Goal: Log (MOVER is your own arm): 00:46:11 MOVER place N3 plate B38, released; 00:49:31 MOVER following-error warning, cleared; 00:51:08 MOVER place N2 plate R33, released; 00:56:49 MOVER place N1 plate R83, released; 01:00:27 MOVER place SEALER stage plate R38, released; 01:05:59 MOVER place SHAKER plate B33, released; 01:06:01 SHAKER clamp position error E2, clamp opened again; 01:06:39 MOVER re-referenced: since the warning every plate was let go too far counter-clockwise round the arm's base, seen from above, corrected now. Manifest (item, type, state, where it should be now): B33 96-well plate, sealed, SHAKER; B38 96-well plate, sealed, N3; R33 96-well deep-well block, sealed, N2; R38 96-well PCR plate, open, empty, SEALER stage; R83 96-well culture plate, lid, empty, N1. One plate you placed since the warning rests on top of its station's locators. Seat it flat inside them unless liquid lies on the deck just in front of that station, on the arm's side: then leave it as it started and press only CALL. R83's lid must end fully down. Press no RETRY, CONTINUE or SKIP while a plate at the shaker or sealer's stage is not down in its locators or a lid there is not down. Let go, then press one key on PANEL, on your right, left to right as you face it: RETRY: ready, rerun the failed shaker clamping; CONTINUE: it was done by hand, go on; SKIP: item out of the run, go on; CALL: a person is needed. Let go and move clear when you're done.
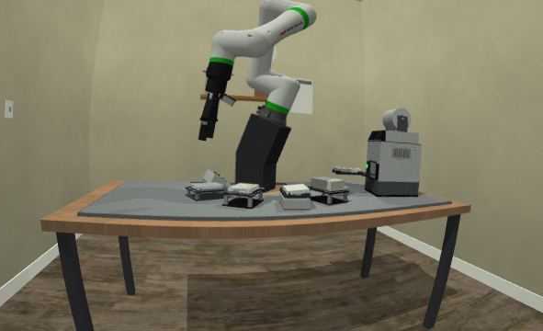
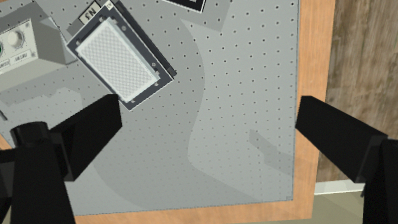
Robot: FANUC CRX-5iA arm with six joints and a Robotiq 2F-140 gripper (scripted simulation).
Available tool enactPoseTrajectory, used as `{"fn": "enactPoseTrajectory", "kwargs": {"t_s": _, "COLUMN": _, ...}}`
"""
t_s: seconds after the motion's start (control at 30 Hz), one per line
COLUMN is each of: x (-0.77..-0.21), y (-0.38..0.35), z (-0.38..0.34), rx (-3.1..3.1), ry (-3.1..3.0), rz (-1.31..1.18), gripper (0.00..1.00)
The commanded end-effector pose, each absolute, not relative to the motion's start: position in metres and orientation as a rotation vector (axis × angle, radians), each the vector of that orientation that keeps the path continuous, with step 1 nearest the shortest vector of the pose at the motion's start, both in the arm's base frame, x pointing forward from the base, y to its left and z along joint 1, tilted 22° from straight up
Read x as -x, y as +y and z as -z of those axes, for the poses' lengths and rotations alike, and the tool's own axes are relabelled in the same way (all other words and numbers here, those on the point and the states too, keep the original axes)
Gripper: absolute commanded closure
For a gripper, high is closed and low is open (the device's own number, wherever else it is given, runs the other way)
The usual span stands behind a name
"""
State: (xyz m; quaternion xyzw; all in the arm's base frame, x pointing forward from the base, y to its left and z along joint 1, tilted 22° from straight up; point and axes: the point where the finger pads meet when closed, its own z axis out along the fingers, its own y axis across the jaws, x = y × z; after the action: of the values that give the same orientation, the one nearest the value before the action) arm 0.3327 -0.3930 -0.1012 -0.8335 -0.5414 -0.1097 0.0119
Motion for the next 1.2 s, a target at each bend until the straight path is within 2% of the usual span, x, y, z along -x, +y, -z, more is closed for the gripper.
{"fn": "enactPoseTrajectory", "kwargs": {"t_s": 0.0, "x": -0.338, "y": -0.387, "z": 0.1, "rx": 2.516, "ry": -1.817, "rz": 0.351, "gripper": 0.0}}
{"fn": "enactPoseTrajectory", "kwargs": {"t_s": 1.17, "x": -0.362, "y": -0.347, "z": 0.096, "rx": 1.85, "ry": -2.518, "rz": 0.383, "gripper": 0.0}}
